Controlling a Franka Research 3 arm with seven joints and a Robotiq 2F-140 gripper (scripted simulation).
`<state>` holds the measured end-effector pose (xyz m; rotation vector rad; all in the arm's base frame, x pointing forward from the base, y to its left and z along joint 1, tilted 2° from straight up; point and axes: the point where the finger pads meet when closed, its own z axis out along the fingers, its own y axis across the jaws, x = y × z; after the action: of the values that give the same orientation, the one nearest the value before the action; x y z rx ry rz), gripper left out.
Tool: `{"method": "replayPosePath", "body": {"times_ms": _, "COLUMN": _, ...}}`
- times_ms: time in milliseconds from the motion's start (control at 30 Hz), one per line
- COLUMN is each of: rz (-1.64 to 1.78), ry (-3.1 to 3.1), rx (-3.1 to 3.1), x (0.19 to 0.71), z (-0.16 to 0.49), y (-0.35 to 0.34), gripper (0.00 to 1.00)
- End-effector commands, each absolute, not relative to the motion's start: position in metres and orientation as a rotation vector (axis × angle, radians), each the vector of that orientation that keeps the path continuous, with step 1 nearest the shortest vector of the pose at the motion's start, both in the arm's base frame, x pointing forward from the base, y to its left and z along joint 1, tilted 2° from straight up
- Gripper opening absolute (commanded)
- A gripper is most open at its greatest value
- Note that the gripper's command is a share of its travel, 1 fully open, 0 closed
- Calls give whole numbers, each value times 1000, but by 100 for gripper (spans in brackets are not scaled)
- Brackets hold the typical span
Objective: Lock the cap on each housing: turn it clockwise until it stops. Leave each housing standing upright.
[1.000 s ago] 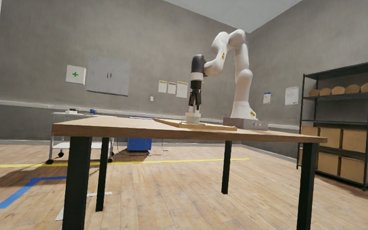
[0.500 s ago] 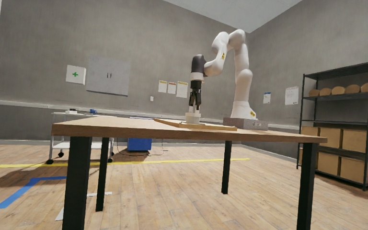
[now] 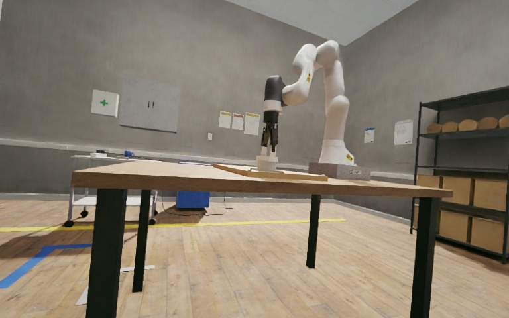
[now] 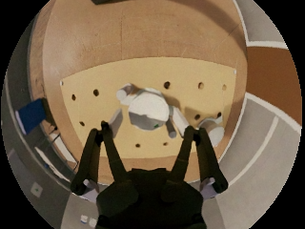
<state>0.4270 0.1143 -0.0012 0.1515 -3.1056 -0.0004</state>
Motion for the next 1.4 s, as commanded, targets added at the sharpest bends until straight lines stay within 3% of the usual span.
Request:
{"method": "replayPosePath", "body": {"times_ms": 0, "rz": -2, "ry": -3109, "rx": 146, "x": 429, "z": 0, "y": 114, "gripper": 78}}
{"method": "replayPosePath", "body": {"times_ms": 1367, "rz": -2, "ry": -3109, "rx": 146, "x": 431, "z": 61, "y": 114, "gripper": 78}}
